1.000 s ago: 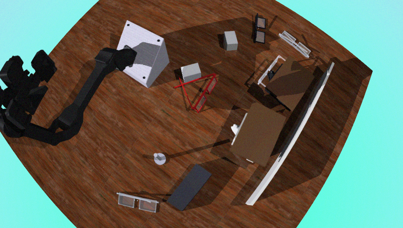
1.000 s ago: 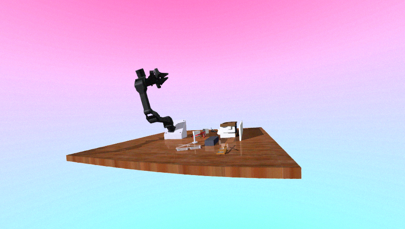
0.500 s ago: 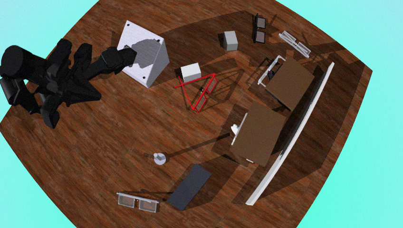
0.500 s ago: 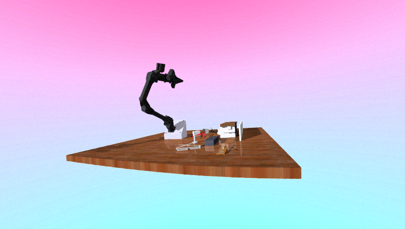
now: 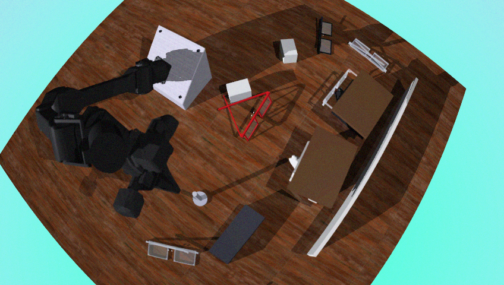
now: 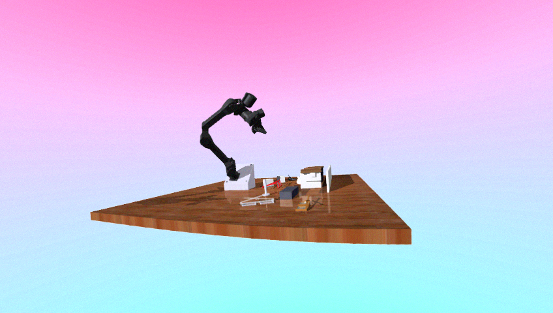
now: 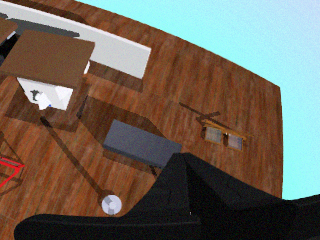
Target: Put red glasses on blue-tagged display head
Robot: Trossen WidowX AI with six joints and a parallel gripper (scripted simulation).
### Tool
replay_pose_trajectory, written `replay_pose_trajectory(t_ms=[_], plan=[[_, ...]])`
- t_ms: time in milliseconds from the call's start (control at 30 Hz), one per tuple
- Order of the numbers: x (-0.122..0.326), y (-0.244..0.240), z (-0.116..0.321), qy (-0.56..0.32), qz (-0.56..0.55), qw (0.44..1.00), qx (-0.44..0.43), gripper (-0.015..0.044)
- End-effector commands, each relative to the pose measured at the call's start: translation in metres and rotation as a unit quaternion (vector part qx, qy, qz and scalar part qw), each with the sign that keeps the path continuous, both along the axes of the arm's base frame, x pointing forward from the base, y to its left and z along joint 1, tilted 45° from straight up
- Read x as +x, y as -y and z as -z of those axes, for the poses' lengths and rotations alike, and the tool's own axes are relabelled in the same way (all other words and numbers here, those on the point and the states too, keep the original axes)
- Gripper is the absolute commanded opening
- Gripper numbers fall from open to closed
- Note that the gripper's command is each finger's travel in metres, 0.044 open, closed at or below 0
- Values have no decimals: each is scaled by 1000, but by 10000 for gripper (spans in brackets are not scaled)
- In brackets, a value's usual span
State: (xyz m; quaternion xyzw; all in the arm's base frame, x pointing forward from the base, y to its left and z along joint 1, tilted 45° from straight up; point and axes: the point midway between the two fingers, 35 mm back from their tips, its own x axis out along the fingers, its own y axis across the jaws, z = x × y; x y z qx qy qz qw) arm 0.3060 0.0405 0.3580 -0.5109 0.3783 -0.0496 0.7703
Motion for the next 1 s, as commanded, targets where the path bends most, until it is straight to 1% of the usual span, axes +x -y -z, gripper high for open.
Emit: replay_pose_trajectory(t_ms=[0, 200, 300, 400, 467, 967], plan=[[19, 41, 26, -38, 78, 996, -2, 0], [29, 128, 68, -93, 219, 971, 10, 0], [23, 175, 90, -120, 289, 950, 23, 0], [12, 210, 108, -144, 344, 927, 35, 0], [10, 218, 112, -149, 356, 922, 38, 0], [12, 230, 124, -149, 356, 922, 38, 0]])
